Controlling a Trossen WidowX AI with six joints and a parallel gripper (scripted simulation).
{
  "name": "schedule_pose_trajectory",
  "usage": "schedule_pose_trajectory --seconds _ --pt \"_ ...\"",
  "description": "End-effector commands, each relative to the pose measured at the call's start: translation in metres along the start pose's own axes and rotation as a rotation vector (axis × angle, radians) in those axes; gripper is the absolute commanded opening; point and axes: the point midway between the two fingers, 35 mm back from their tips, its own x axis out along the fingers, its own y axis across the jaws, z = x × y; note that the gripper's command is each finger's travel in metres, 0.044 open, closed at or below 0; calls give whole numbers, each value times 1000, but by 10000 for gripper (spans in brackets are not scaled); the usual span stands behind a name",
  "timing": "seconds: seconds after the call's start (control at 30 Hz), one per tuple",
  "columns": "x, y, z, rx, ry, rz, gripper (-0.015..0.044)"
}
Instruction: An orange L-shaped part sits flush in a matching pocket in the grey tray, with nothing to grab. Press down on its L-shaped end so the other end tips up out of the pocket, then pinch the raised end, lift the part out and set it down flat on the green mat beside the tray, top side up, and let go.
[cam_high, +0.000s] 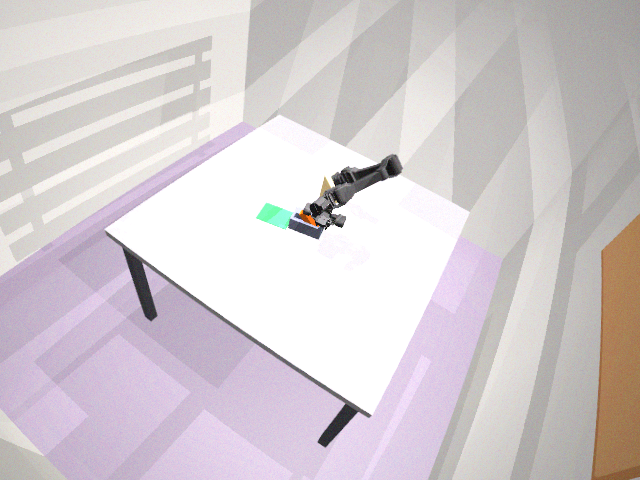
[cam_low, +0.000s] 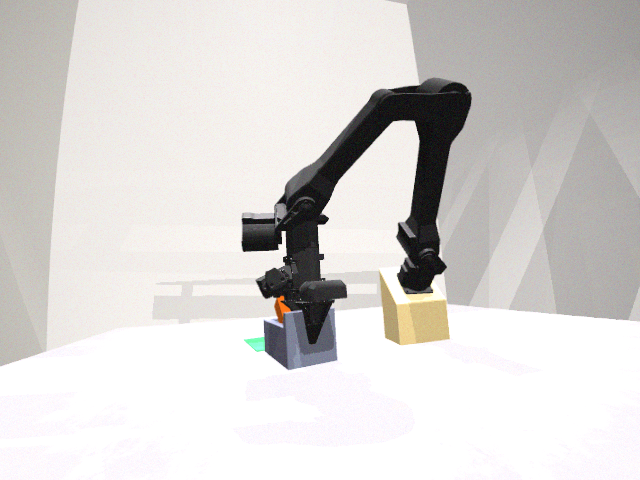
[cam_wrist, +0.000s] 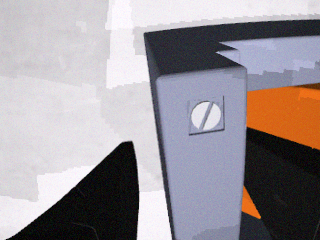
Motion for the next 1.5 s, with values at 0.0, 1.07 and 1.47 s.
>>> schedule_pose_trajectory --seconds 0.0,1.07,1.47 --pt "-3 2 0 1 1 -1 180" --pt "-105 -2 0 14 1 -5 180" --pt "-105 -2 0 14 1 -5 180"
